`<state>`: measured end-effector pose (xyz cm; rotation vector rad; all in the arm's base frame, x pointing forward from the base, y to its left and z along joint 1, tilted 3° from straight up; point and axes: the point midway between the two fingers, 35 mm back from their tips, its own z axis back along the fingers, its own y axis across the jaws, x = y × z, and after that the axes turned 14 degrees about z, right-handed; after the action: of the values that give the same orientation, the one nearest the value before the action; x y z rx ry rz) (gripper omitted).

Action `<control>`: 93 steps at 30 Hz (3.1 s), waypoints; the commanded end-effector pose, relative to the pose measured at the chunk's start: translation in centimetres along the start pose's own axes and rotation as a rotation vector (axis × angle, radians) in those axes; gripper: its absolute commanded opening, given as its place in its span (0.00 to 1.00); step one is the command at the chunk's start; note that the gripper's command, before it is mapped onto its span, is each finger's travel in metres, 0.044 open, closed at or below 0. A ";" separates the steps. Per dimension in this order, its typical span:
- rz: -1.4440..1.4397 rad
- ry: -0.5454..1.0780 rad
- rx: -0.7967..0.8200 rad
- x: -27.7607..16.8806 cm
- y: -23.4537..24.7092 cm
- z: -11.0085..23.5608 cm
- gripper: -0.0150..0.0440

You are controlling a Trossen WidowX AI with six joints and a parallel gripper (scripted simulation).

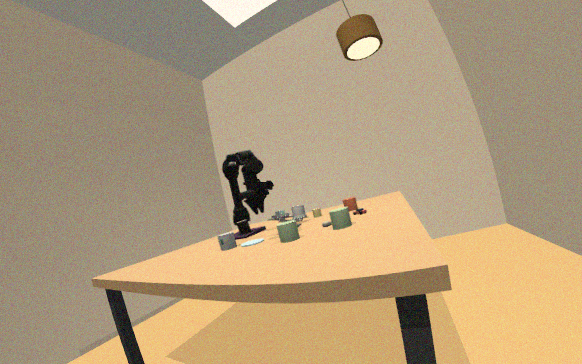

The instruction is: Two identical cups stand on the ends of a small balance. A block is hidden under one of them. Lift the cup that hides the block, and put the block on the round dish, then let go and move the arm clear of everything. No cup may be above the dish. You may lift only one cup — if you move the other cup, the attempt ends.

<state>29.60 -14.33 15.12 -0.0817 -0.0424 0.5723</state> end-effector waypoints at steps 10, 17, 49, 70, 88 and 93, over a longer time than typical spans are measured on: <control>0.460 0.006 0.009 3.7 1.9 0.9 0.69; 0.695 0.008 0.016 5.5 3.2 1.2 0.69; 1.034 0.010 0.031 7.9 5.3 -0.7 0.69; 1.032 0.011 0.030 7.8 5.3 -3.5 0.61; 1.032 0.011 0.030 8.0 5.1 -2.0 0.25; 1.032 0.011 0.030 8.2 5.0 0.0 0.25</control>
<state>33.48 -5.72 13.32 -0.0606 0.0293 1.6018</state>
